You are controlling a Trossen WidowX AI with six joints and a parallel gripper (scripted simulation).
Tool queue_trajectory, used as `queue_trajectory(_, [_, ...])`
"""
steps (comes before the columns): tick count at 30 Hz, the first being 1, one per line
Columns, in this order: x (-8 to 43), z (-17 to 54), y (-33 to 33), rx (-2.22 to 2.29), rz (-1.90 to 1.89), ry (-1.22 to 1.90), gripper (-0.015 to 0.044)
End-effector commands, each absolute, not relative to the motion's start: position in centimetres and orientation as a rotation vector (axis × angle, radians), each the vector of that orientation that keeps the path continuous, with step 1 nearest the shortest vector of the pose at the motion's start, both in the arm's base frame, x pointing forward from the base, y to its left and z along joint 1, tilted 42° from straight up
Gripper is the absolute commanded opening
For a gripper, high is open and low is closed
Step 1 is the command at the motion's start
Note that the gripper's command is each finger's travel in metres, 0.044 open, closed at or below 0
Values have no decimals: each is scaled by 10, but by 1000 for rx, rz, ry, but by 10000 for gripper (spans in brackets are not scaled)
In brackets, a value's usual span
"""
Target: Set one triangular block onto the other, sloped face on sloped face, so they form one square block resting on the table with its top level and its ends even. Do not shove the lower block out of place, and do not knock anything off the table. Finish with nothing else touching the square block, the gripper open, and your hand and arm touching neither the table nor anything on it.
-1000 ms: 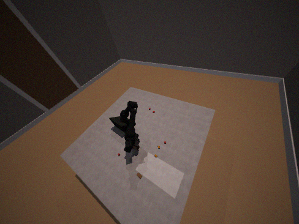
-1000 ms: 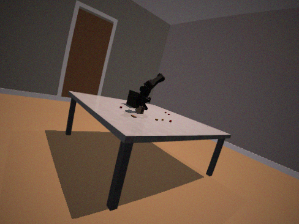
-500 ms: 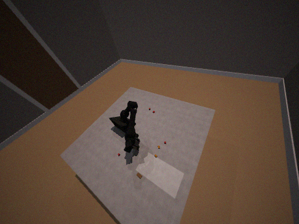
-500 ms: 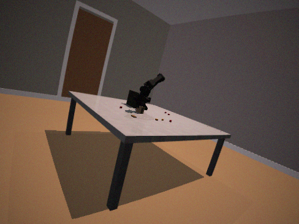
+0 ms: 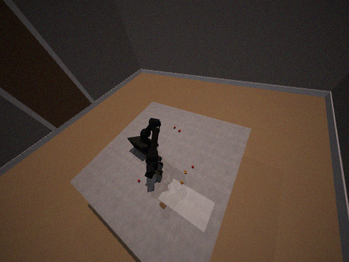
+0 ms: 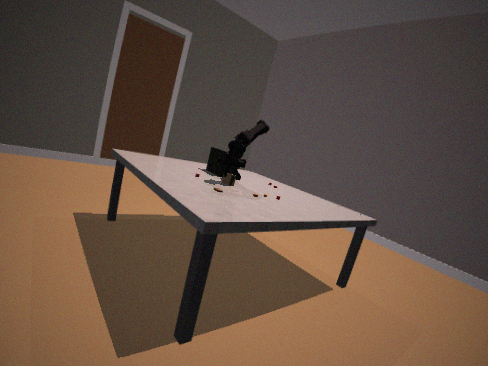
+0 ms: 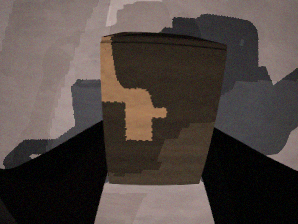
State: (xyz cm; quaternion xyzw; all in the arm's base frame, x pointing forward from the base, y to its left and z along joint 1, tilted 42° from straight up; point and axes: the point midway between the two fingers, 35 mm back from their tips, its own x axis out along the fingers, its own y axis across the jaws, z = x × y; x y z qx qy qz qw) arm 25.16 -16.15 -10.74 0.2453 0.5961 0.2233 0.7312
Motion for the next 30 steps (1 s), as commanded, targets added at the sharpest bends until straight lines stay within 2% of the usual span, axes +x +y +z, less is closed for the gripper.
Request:
queue_trajectory(1, [252, -107, -161, 540, 491, 1312, 105])
queue_trajectory(14, [252, -107, -161, 540, 491, 1312, 440])
queue_trajectory(22, [251, -105, -164, 540, 491, 1312, 440])
queue_trajectory(30, [231, -26, -229, 538, 488, 1315, 440])
